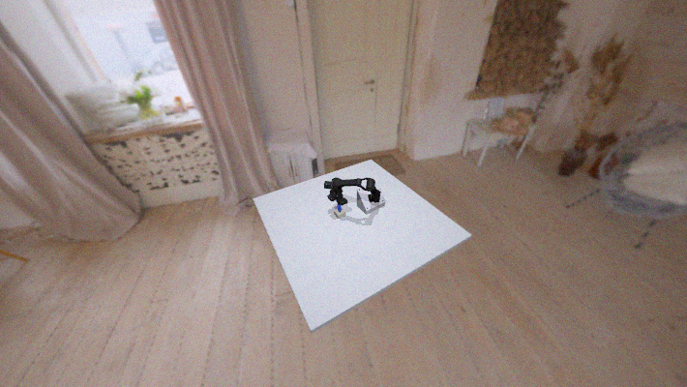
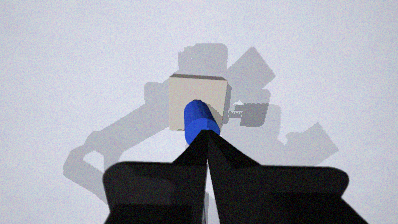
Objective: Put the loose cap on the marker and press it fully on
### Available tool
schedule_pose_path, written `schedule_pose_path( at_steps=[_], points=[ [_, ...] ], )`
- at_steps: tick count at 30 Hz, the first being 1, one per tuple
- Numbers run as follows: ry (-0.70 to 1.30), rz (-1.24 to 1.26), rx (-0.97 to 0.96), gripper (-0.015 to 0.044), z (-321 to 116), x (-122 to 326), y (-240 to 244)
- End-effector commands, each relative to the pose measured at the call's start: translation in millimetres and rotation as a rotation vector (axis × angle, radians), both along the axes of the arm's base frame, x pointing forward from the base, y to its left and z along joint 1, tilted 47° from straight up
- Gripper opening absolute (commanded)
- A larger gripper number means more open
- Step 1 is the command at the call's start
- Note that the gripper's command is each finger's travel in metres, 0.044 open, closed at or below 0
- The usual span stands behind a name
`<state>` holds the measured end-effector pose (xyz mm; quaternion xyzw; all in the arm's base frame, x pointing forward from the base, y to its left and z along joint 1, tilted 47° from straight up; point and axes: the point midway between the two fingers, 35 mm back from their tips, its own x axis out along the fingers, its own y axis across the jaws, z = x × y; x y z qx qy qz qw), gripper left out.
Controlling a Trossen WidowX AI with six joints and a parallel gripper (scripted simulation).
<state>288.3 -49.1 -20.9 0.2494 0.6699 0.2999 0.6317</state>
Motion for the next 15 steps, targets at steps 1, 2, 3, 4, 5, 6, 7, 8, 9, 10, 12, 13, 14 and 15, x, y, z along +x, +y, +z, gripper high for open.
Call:
schedule_pose_path(
  at_steps=[1,2,3,4,5,6,7,8,9,10,12,13,14,15],
  points=[
    [0.000,-0.001,0.000,0.0000,0.9,0.1,-1.0],
    [0.000,-0.001,0.000,0.0000,0.9,0.1,-1.0],
    [0.000,-0.001,0.000,0.0000,2.1,0.6,-2.5],
    [0.000,-0.001,-0.001,0.0000,5.9,1.9,-7.1],
    [0.000,-0.002,-0.002,0.0000,12.3,3.9,-14.6],
    [0.000,-0.002,-0.003,0.0000,20.9,5.8,-24.2],
    [0.000,-0.002,-0.003,0.0000,29.8,7.2,-33.8],
    [0.001,-0.002,-0.004,0.0000,39.1,7.9,-43.3],
    [0.001,-0.002,-0.003,0.0000,48.5,8.0,-52.5],
    [0.002,-0.001,-0.003,0.0000,56.0,7.7,-59.6],
    [0.002,-0.001,-0.002,0.0000,62.2,7.2,-65.2],
    [0.002,-0.001,-0.002,0.0000,62.2,7.2,-65.2],
    [0.002,-0.001,-0.002,0.0000,62.2,7.2,-65.2],
    [0.002,-0.001,-0.002,0.0026,62.2,7.2,-65.2]
  ],
)
